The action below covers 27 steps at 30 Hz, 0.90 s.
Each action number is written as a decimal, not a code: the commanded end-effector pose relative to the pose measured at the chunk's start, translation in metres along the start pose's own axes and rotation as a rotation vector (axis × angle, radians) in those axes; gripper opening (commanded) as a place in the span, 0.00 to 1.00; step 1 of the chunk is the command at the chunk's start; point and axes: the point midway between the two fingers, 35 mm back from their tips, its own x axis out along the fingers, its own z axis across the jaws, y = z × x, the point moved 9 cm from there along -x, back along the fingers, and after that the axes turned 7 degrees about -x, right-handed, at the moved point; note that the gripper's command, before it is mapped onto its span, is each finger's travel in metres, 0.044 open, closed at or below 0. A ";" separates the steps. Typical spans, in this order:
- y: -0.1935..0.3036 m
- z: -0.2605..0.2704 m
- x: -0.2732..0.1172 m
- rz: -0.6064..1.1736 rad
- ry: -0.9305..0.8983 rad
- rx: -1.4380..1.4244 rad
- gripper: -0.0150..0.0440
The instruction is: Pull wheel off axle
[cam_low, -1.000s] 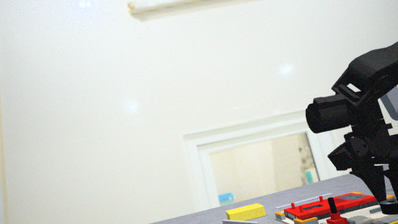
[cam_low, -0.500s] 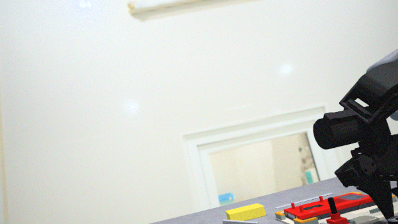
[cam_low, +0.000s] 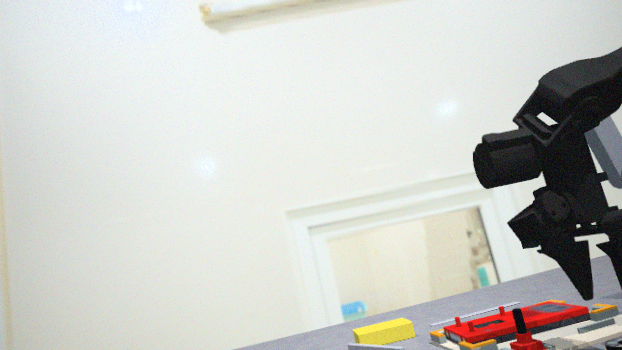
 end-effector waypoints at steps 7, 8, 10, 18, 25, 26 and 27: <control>0.077 -0.026 -0.048 0.014 0.009 -0.003 1.00; 0.083 -0.026 -0.050 0.014 0.005 -0.002 1.00; 0.085 -0.027 -0.051 0.014 0.003 -0.002 1.00; 0.085 -0.027 -0.051 0.014 0.003 -0.002 1.00; 0.085 -0.027 -0.051 0.014 0.003 -0.002 1.00; 0.085 -0.027 -0.051 0.014 0.003 -0.002 1.00; 0.085 -0.027 -0.051 0.014 0.003 -0.002 1.00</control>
